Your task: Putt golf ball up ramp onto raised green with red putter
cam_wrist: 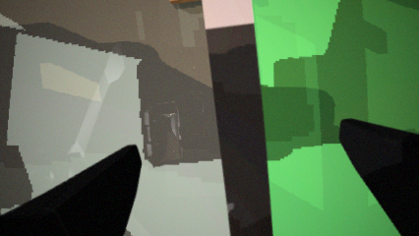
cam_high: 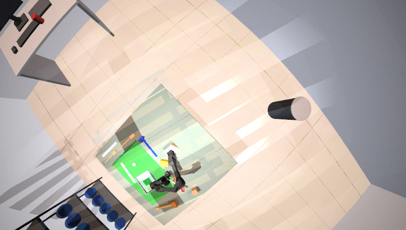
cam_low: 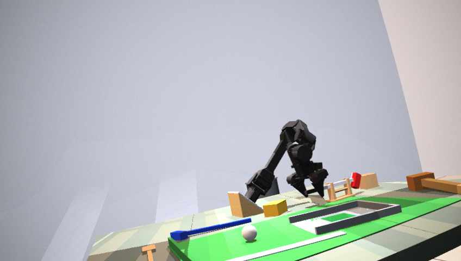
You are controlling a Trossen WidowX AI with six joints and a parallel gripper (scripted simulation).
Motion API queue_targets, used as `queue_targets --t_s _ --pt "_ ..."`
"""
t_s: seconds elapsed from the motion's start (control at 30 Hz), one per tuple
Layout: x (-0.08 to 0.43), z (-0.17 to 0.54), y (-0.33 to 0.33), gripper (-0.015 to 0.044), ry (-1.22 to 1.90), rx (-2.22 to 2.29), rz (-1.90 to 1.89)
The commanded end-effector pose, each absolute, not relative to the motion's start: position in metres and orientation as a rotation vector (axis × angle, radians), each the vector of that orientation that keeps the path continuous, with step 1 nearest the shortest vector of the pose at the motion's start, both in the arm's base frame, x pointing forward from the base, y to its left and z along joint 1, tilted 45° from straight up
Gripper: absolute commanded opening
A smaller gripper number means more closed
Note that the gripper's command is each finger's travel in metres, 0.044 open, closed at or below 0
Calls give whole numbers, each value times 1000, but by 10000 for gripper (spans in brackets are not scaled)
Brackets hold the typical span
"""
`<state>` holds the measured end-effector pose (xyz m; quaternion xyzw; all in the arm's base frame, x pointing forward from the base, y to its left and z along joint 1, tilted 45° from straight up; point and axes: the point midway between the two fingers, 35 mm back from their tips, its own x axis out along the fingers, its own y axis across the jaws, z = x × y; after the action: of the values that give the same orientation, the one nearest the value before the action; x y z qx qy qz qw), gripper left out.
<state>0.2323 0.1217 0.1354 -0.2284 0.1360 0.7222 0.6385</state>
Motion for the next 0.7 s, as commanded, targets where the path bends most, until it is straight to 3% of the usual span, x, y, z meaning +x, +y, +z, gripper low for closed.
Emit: queue_targets --t_s 0.0,0.1,0.63,0.67 --pt "231 131 127 440 310 -513 1649" --pt "231 129 129 440 310 -513 1649" --pt "232 132 126 20 310 -521 1649" --pt "232 132 126 13 310 -521 1649"
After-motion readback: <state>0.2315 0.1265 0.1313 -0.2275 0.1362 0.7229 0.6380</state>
